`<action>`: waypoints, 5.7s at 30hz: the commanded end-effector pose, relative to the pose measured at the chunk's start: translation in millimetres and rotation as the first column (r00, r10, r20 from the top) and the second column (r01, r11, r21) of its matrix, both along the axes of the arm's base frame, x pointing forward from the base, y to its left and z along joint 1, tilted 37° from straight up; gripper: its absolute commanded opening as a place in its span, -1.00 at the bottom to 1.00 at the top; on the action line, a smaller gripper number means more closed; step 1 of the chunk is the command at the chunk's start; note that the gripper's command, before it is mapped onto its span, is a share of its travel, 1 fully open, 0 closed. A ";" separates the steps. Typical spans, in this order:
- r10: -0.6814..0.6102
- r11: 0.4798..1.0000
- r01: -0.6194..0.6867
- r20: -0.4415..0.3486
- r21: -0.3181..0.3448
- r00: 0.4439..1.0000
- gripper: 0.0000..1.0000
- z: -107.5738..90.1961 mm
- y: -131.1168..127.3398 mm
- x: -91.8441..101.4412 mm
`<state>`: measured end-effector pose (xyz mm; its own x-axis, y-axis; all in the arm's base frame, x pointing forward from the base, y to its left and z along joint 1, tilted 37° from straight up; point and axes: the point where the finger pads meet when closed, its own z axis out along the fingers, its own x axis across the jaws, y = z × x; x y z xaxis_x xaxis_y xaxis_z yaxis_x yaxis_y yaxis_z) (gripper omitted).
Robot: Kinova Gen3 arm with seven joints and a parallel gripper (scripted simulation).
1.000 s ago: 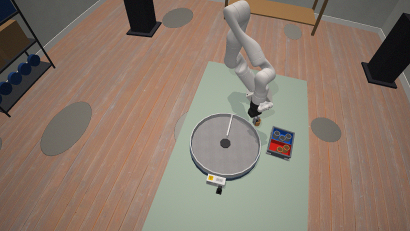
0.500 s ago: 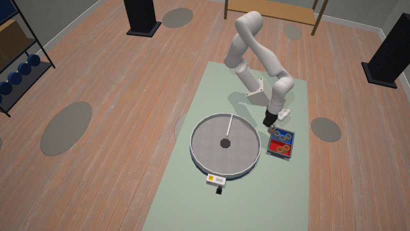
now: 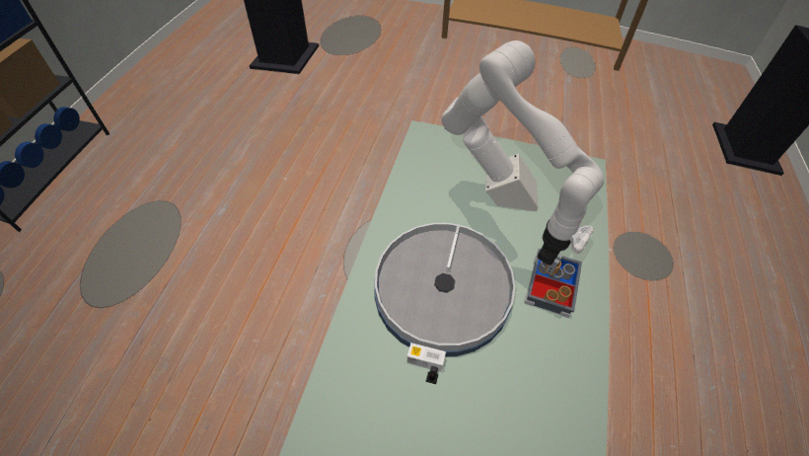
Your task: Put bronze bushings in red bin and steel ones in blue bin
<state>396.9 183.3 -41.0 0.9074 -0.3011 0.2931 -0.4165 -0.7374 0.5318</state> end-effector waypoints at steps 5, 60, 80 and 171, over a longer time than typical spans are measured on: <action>0.000 1.000 0.000 0.000 0.000 1.000 -1.00 -0.3 0.4 0.2; 0.000 1.000 0.000 0.000 0.000 1.000 -1.00 -73.7 -55.3 5.4; 0.000 1.000 0.000 0.000 0.000 1.000 -1.00 -81.3 -61.1 5.9; 0.001 1.000 -0.001 0.000 0.000 1.000 -0.05 -102.3 -76.9 7.5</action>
<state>404.0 105.3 -143.7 0.9075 -0.3013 0.2925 -0.4164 -0.7366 0.5329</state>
